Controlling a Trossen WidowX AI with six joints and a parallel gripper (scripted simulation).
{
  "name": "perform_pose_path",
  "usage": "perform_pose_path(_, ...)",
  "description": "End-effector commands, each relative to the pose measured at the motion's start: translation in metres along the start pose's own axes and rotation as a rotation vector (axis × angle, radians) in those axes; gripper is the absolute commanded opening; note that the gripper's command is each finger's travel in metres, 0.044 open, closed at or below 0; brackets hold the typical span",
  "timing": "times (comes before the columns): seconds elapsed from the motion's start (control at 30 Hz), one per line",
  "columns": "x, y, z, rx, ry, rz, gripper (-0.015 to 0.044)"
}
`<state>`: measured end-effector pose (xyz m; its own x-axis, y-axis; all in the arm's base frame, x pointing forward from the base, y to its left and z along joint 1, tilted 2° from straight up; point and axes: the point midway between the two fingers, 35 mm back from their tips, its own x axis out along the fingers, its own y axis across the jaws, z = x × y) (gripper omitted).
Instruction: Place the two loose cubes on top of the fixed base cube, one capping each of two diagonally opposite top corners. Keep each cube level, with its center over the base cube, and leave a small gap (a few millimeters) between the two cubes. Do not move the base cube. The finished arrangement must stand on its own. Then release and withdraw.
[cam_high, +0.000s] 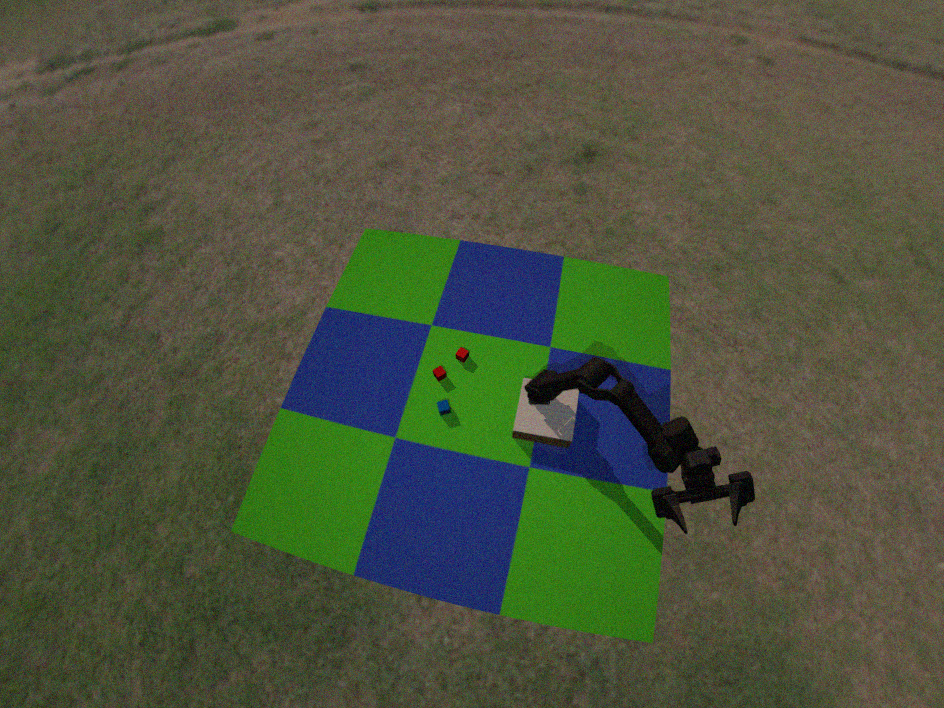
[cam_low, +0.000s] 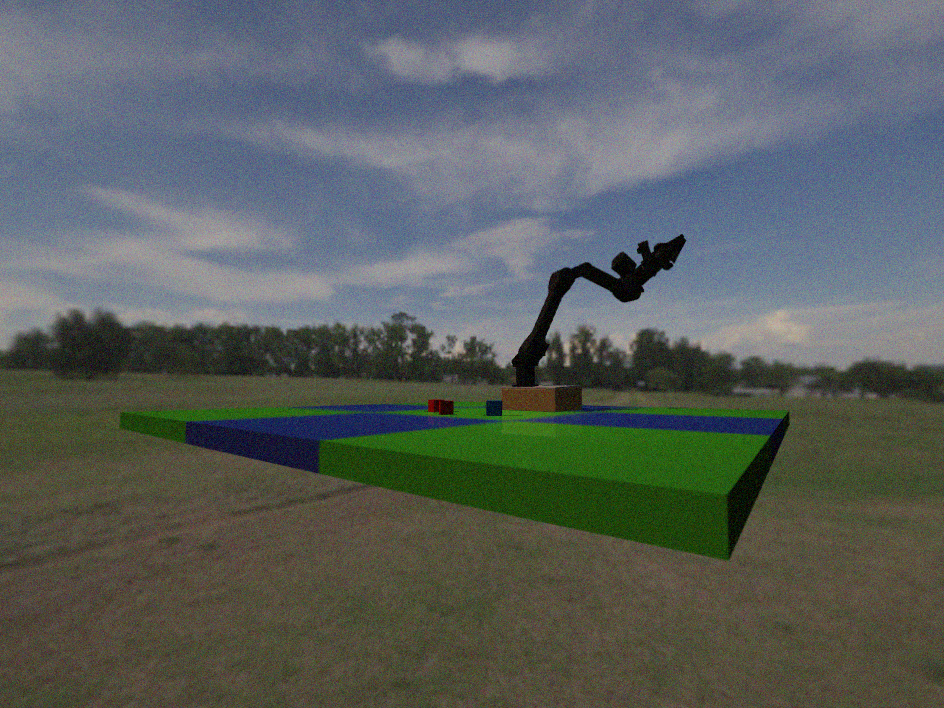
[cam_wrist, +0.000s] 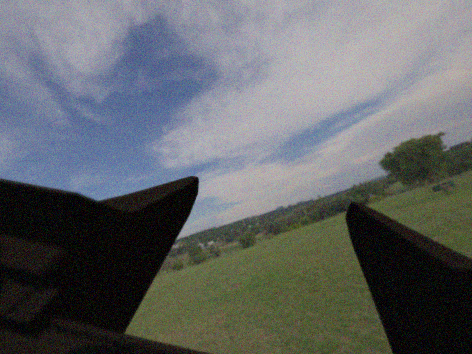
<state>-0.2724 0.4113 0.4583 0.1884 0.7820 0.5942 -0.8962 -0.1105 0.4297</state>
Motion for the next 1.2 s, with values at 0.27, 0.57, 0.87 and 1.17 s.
perform_pose_path(0.27, 0.043, -0.072, -0.019, -0.210, 0.043, -0.068, 0.0265)
perform_pose_path(0.57, 0.091, -0.180, -0.025, -0.585, 0.133, -0.171, 0.0265)
perform_pose_path(0.87, 0.115, -0.301, -0.012, -0.917, 0.280, -0.291, 0.0265)
perform_pose_path(1.17, 0.110, -0.425, 0.020, -1.190, 0.483, -0.422, 0.0265)
